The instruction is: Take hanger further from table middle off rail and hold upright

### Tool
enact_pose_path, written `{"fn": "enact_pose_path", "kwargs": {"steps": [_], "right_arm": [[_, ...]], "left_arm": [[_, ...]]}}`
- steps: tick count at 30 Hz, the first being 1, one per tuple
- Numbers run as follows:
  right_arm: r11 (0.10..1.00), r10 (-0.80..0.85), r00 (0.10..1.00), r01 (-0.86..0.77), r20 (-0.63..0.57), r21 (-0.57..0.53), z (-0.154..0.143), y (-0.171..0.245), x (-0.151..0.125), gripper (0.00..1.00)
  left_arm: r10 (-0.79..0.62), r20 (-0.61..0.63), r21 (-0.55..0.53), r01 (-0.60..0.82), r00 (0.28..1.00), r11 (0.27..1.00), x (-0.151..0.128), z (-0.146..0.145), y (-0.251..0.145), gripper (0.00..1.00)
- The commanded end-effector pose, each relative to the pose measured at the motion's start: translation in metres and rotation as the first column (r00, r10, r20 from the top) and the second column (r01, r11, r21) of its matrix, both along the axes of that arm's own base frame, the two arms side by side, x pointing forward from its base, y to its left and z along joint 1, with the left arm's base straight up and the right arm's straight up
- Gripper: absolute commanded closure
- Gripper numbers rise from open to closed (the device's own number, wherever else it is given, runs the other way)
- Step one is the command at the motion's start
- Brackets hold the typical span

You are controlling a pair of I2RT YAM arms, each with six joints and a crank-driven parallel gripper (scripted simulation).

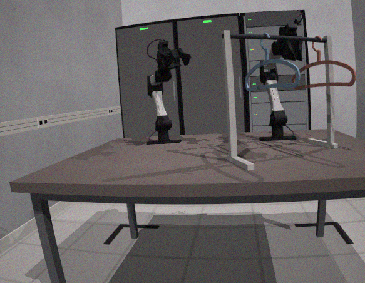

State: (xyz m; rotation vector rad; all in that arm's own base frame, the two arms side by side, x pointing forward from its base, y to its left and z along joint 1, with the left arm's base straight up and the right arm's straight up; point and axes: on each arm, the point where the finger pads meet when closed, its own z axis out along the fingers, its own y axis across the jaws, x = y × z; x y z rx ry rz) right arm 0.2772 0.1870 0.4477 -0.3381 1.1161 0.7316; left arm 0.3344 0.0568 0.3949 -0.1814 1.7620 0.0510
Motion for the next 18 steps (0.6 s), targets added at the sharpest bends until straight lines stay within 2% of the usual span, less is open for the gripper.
{"fn": "enact_pose_path", "kwargs": {"steps": [1, 4, 7, 9, 14, 18], "right_arm": [[0.978, 0.160, 0.971, -0.180, 0.177, 0.102, 0.039, 0.043, -0.023, 0.00], [0.943, 0.271, 0.930, -0.308, 0.248, 0.125, 0.056, 0.073, -0.043, 0.00], [0.907, 0.354, 0.891, -0.401, 0.283, 0.130, 0.059, 0.100, -0.054, 0.00], [0.907, 0.354, 0.891, -0.401, 0.283, 0.130, 0.059, 0.100, -0.054, 0.00], [0.865, 0.430, 0.849, -0.485, 0.308, 0.130, 0.062, 0.129, -0.063, 0.00], [0.852, 0.453, 0.837, -0.508, 0.308, 0.128, 0.061, 0.140, -0.064, 0.00]], "left_arm": [[0.002, -0.148, -0.021, -0.005, 0.989, 1.000, -0.026, -0.002, 0.008, 0.68], [0.044, -0.178, -0.021, -0.048, 0.983, 0.999, -0.044, 0.009, 0.020, 0.68], [0.103, -0.200, -0.003, -0.106, 0.974, 0.994, -0.060, 0.018, 0.035, 0.68], [0.103, -0.200, -0.003, -0.106, 0.974, 0.994, -0.060, 0.018, 0.035, 0.68], [0.226, -0.182, 0.042, -0.222, 0.957, 0.974, -0.072, 0.037, 0.065, 0.68], [0.263, -0.169, 0.052, -0.258, 0.950, 0.965, -0.076, 0.045, 0.075, 0.68]]}}
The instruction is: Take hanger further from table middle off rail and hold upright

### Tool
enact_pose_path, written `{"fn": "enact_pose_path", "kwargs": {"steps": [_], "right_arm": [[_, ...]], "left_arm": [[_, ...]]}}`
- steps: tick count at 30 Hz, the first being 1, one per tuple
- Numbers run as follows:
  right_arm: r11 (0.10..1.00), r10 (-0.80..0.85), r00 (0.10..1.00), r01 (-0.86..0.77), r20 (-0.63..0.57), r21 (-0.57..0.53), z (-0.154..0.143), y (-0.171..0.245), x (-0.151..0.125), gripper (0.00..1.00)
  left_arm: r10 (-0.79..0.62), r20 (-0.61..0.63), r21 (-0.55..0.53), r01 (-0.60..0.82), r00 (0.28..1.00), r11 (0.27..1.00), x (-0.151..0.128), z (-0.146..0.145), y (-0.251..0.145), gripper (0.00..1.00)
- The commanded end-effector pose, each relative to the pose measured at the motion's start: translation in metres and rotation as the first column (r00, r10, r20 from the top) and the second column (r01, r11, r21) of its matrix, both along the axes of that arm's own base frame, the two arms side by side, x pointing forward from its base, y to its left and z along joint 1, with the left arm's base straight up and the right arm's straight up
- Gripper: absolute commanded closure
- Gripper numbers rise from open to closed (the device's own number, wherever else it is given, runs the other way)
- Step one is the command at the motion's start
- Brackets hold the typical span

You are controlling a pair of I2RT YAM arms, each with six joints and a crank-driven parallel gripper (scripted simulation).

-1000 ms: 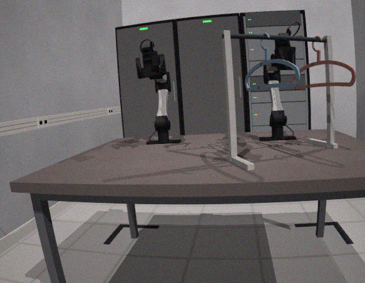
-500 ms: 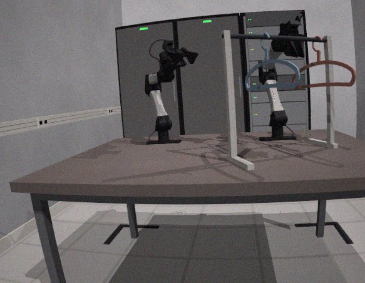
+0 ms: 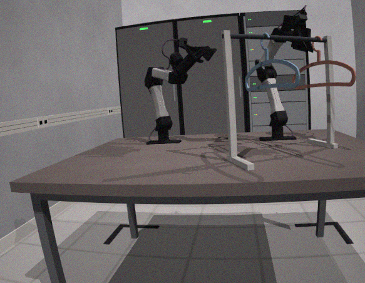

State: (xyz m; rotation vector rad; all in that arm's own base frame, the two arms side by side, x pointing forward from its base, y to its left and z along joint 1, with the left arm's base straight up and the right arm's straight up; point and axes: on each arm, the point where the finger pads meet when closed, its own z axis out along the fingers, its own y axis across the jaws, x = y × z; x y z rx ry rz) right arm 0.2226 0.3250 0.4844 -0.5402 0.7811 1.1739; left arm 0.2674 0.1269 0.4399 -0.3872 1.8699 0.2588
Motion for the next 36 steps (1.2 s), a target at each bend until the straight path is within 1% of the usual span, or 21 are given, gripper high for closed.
{"fn": "enact_pose_path", "kwargs": {"steps": [1, 8, 13, 17, 36], "right_arm": [[0.998, 0.031, 0.998, -0.034, 0.049, 0.054, 0.022, 0.004, -0.007, 0.00], [0.999, 0.023, 0.999, -0.025, 0.044, 0.048, 0.020, 0.005, -0.005, 0.00], [0.999, 0.023, 0.999, -0.025, 0.044, 0.048, 0.020, 0.005, -0.005, 0.00], [0.999, 0.023, 0.999, -0.025, 0.041, 0.045, 0.019, 0.006, -0.004, 0.00], [0.999, 0.023, 0.999, -0.025, 0.041, 0.045, 0.019, 0.006, -0.004, 0.00]], "left_arm": [[0.021, -0.026, 0.014, -0.021, 0.999, 1.000, -0.008, 0.003, 0.005, 0.68], [0.017, -0.013, 0.010, -0.017, 1.000, 1.000, -0.006, 0.005, 0.004, 0.68], [0.016, -0.021, 0.006, -0.016, 1.000, 1.000, -0.006, 0.002, 0.004, 0.68], [0.018, -0.028, 0.002, -0.018, 0.999, 1.000, -0.004, -0.006, 0.006, 0.68], [0.018, -0.026, 0.006, -0.018, 1.000, 1.000, 0.021, -0.018, 0.017, 0.68]]}}
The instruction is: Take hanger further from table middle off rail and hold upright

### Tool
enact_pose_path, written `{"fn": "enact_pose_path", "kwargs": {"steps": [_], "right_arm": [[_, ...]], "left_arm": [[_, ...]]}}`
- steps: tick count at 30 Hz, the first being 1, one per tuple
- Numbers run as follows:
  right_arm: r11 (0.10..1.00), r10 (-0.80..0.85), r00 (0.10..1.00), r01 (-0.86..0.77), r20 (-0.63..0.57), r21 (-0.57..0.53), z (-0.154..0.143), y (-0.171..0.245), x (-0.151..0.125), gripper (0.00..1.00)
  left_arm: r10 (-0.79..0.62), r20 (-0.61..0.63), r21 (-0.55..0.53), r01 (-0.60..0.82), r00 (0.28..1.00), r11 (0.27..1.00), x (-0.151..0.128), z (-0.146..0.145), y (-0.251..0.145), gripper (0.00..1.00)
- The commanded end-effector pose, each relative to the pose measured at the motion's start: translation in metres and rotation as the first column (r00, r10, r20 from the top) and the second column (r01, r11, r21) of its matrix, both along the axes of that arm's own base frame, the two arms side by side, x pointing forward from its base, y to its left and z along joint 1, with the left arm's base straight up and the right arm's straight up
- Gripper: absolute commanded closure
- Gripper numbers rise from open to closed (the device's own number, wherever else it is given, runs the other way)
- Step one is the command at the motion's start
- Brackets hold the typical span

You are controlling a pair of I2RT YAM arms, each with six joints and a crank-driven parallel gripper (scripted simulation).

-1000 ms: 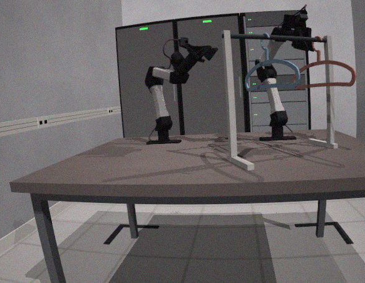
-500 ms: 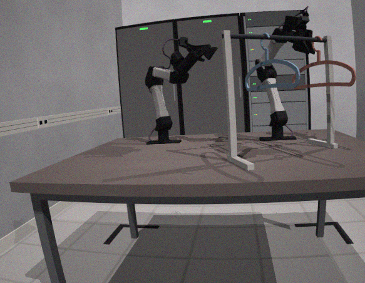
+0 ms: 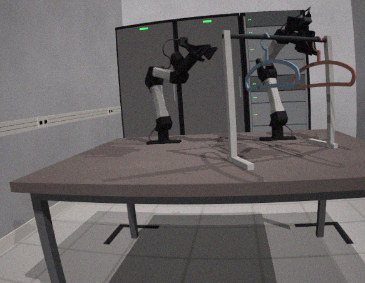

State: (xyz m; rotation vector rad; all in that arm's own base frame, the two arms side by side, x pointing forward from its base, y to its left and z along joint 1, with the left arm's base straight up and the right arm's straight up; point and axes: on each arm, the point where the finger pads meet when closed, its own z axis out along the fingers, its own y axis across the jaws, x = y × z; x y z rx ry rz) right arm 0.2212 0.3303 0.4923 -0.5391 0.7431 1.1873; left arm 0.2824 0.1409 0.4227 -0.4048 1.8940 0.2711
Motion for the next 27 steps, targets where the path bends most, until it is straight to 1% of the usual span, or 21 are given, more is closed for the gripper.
{"fn": "enact_pose_path", "kwargs": {"steps": [1, 25, 26, 27], "right_arm": [[1.000, 0.009, 1.000, -0.009, 0.018, 0.021, 0.011, 0.001, -0.003, 0.00], [1.000, 0.009, 1.000, -0.009, 0.018, 0.021, 0.011, 0.001, -0.003, 0.00], [1.000, 0.009, 1.000, -0.009, 0.018, 0.021, 0.011, 0.001, -0.003, 0.00], [1.000, 0.009, 1.000, -0.009, 0.018, 0.021, 0.011, 0.001, -0.003, 0.00]], "left_arm": [[0.001, 0.001, 0.012, -0.001, 1.000, 1.000, 0.008, -0.001, 0.004, 0.68], [0.002, 0.002, 0.013, -0.002, 1.000, 1.000, 0.033, -0.011, 0.015, 0.68], [0.002, 0.002, 0.013, -0.002, 1.000, 1.000, 0.033, -0.012, 0.015, 0.77], [0.002, -0.015, 0.004, -0.002, 1.000, 1.000, 0.032, -0.017, 0.015, 0.84]]}}
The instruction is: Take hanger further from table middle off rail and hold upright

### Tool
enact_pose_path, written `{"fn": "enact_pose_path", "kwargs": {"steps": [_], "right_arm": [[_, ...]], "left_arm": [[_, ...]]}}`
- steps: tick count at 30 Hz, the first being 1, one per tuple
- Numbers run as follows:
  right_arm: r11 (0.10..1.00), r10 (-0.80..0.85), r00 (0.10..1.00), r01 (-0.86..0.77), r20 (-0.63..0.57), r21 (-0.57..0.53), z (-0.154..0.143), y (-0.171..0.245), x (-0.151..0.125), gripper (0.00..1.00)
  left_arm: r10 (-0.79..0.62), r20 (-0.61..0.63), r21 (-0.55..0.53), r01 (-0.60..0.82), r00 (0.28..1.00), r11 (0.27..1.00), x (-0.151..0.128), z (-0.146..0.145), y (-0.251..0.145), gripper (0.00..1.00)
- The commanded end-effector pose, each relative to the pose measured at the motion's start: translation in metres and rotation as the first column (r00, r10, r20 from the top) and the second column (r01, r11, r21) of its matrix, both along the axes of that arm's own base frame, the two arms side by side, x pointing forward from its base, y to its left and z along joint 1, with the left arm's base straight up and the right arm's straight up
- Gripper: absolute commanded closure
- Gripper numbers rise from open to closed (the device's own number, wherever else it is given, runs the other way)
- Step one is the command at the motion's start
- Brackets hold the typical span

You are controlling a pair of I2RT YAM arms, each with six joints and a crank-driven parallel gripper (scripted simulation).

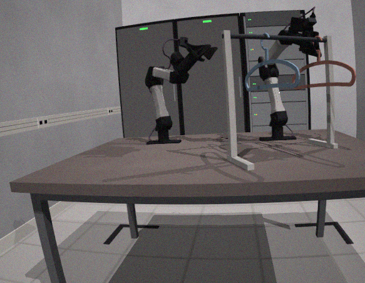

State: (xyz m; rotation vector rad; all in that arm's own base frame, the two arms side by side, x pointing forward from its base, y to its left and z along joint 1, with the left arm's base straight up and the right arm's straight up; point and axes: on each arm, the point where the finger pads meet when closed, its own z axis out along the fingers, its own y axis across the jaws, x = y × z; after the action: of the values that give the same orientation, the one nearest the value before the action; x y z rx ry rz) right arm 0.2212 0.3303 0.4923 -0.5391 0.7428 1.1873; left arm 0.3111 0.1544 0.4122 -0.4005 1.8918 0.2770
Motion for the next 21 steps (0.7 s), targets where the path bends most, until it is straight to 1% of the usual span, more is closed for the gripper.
{"fn": "enact_pose_path", "kwargs": {"steps": [1, 5, 6, 9, 11, 13, 18, 21], "right_arm": [[1.000, 0.009, 1.000, -0.009, 0.017, 0.021, 0.011, 0.001, -0.003, 0.00], [1.000, 0.009, 1.000, -0.009, 0.017, 0.021, 0.011, 0.001, -0.003, 0.00], [1.000, 0.009, 1.000, -0.009, 0.017, 0.021, 0.011, 0.001, -0.003, 0.00], [1.000, 0.009, 1.000, -0.009, 0.017, 0.021, 0.011, 0.001, -0.003, 0.00], [1.000, 0.009, 1.000, -0.009, 0.017, 0.021, 0.011, 0.001, -0.003, 0.00], [1.000, 0.009, 1.000, -0.009, 0.017, 0.021, 0.011, 0.001, -0.003, 0.00], [1.000, 0.009, 1.000, -0.009, 0.017, 0.021, 0.011, 0.001, -0.003, 0.00], [1.000, 0.009, 1.000, -0.009, 0.017, 0.021, 0.011, 0.001, -0.003, 0.00]], "left_arm": [[0.002, -0.014, -0.002, -0.002, 1.000, 1.000, 0.004, -0.005, 0.001, 0.87], [0.000, -0.004, 0.002, 0.000, 1.000, 1.000, 0.001, -0.001, 0.000, 0.99], [0.000, -0.005, 0.002, 0.000, 1.000, 1.000, 0.001, -0.002, -0.001, 1.00], [0.000, -0.012, -0.002, 0.000, 1.000, 1.000, 0.001, 0.000, 0.000, 1.00], [0.000, -0.004, 0.002, 0.000, 1.000, 1.000, 0.001, 0.009, -0.001, 1.00], [0.000, -0.004, 0.002, 0.000, 1.000, 1.000, 0.001, 0.009, -0.001, 1.00], [-0.001, -0.004, 0.002, 0.001, 1.000, 1.000, 0.001, 0.036, -0.001, 1.00], [-0.002, -0.005, -0.001, 0.002, 1.000, 1.000, -0.002, 0.039, -0.002, 1.00]]}}
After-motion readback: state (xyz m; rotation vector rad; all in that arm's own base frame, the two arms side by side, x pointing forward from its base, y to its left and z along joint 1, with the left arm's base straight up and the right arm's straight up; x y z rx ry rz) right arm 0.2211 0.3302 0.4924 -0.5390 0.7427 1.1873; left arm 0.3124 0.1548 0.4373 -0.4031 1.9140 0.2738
